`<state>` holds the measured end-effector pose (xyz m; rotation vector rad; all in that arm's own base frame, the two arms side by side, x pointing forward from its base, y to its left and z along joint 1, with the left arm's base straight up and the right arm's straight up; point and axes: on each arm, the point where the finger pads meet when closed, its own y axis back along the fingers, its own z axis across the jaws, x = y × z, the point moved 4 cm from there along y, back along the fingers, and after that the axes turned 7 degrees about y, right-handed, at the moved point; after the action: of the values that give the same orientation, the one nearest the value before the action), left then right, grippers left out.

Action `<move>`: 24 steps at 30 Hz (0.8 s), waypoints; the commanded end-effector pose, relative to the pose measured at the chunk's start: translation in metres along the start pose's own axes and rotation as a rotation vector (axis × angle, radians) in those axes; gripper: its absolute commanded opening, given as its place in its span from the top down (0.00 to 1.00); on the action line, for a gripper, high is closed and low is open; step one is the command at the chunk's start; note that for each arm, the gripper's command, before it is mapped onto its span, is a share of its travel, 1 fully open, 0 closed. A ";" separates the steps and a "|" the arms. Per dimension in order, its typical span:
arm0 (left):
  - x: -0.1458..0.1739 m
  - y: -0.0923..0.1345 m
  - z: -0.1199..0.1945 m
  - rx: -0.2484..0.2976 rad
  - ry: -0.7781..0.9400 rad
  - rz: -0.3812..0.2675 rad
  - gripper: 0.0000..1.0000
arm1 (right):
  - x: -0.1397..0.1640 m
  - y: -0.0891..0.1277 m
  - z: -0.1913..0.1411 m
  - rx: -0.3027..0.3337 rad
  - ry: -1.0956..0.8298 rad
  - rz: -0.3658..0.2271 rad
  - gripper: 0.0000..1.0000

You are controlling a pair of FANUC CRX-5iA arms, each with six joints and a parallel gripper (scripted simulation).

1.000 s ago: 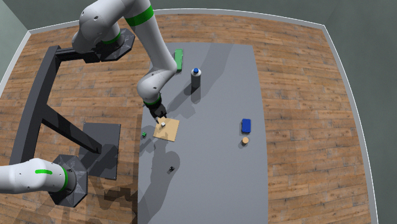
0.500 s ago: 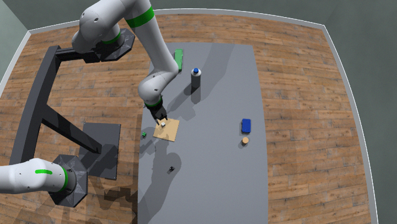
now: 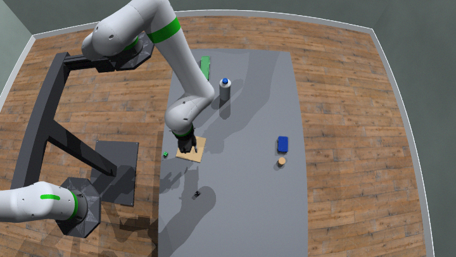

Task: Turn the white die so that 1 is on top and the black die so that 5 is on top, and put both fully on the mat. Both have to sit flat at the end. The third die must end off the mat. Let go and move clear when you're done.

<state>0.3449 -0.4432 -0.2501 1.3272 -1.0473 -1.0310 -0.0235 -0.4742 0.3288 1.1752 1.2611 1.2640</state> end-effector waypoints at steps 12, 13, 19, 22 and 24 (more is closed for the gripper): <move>0.063 -0.007 -0.006 -0.018 -0.548 0.008 0.00 | 0.000 0.001 0.000 0.000 0.000 -0.002 0.00; 0.066 -0.007 -0.006 -0.018 -0.582 0.008 0.00 | 0.000 0.001 0.000 0.000 0.000 -0.002 0.00; 0.087 -0.008 -0.006 -0.017 -0.782 0.010 0.00 | 0.000 0.001 0.000 0.000 0.000 -0.002 0.00; 0.097 -0.009 -0.005 -0.016 -0.888 0.011 0.00 | 0.000 0.001 0.000 0.000 0.000 -0.002 0.00; 0.101 -0.009 -0.005 -0.016 -0.930 0.012 0.00 | 0.000 0.001 0.000 0.000 0.000 -0.002 0.00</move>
<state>0.3696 -0.5298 -0.2594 0.8841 -1.6399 -1.6300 -0.0235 -0.4742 0.3288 1.1752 1.2611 1.2640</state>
